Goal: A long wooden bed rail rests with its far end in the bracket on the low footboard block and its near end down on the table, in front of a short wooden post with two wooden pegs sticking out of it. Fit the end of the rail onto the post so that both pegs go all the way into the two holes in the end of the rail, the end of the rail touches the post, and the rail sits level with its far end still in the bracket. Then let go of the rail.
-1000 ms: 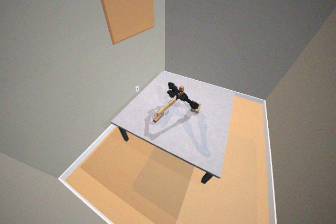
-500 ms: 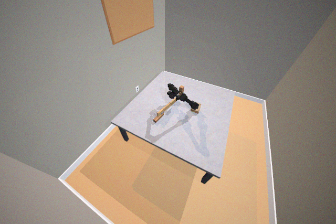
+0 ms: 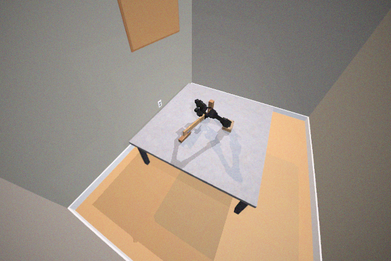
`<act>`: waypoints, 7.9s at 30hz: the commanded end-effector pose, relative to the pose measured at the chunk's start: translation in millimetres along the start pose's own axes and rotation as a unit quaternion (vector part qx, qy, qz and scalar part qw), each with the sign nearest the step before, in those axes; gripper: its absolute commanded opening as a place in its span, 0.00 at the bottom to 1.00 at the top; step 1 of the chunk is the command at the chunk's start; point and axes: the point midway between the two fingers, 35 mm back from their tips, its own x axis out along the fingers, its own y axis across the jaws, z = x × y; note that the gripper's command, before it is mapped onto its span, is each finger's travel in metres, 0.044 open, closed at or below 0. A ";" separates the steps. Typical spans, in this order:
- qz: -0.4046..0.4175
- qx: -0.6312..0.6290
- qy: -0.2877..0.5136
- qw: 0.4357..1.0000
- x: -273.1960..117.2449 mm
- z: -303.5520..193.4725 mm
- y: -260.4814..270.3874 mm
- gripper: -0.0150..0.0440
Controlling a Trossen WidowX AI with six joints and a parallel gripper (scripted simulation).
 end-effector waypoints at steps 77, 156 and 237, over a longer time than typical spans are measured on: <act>0.002 0.001 -0.004 1.000 12.3 0.8 0.7 0.25; 0.002 0.001 -0.004 1.000 -4.2 0.5 2.2 0.25; 0.002 0.001 -0.003 1.000 -5.3 -22.2 2.0 0.25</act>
